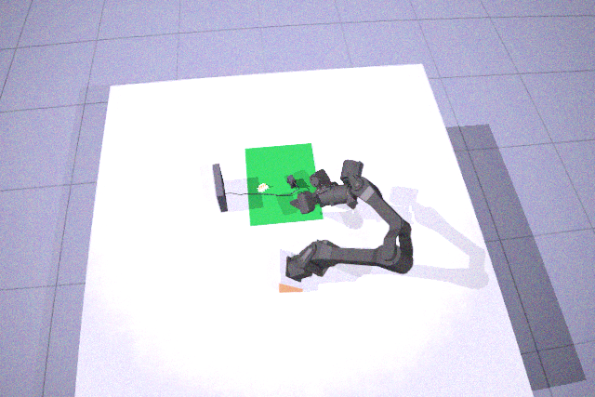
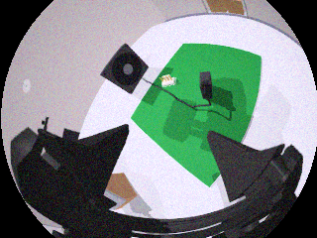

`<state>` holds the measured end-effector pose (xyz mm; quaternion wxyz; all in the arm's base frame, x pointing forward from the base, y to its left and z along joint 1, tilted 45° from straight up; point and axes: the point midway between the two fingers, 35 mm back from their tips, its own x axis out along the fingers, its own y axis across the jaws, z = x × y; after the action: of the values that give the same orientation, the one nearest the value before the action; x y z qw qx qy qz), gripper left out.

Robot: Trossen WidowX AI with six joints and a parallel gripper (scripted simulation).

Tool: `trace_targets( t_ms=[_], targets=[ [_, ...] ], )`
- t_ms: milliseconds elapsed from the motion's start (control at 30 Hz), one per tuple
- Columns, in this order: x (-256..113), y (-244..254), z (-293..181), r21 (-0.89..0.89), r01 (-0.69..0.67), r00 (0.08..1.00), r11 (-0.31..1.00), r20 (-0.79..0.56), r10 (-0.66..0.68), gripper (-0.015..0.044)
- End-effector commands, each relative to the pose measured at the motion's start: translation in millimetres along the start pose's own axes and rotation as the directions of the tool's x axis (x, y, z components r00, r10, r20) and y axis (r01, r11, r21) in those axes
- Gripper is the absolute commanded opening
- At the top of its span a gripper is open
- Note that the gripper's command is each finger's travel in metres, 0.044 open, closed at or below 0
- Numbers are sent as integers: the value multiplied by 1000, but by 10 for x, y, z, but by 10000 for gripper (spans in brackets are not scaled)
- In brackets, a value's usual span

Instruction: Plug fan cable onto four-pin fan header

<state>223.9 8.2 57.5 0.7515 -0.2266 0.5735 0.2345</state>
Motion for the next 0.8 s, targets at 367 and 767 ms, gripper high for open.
trace_targets(
  t_ms=[367, 767],
  targets=[
    [-57, 35, 43, 54, 102, 952, 993, -296, -81, 440],
    [-162, 44, 159, 7, 257, 858, 966, -462, -224, 440]
  ],
)
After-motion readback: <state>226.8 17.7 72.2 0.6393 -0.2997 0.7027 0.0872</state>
